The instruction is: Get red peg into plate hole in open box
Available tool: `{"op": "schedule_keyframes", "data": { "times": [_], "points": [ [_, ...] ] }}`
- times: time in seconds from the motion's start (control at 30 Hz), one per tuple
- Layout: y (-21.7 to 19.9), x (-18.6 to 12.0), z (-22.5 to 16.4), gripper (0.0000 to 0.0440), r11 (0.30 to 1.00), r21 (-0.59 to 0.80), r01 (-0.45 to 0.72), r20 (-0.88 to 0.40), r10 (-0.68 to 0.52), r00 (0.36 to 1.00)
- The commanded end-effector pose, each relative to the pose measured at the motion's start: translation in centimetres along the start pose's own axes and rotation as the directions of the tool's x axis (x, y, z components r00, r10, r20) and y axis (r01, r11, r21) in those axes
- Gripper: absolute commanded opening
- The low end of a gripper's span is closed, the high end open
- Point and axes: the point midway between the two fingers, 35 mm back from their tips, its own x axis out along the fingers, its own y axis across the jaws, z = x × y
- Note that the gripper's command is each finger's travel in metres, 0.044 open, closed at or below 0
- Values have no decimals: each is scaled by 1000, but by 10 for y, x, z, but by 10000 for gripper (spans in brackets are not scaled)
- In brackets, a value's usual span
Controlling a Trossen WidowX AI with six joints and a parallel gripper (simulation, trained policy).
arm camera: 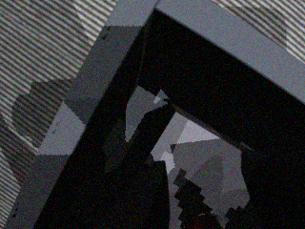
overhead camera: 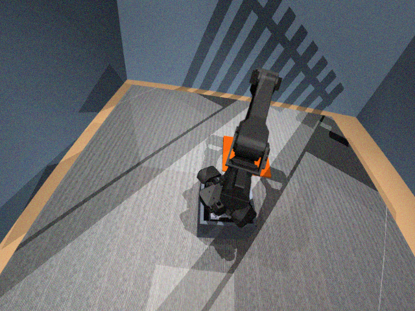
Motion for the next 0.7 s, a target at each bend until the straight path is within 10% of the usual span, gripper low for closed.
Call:
{"op": "schedule_keyframes", "data": {
  "times": [0.0,0.67],
  "points": [
    [-3,3,3,155,1000,-5,13,-9,-13,1000],
    [-22,3,27,173,999,-5,45,-15,-45,999]
  ]
}}
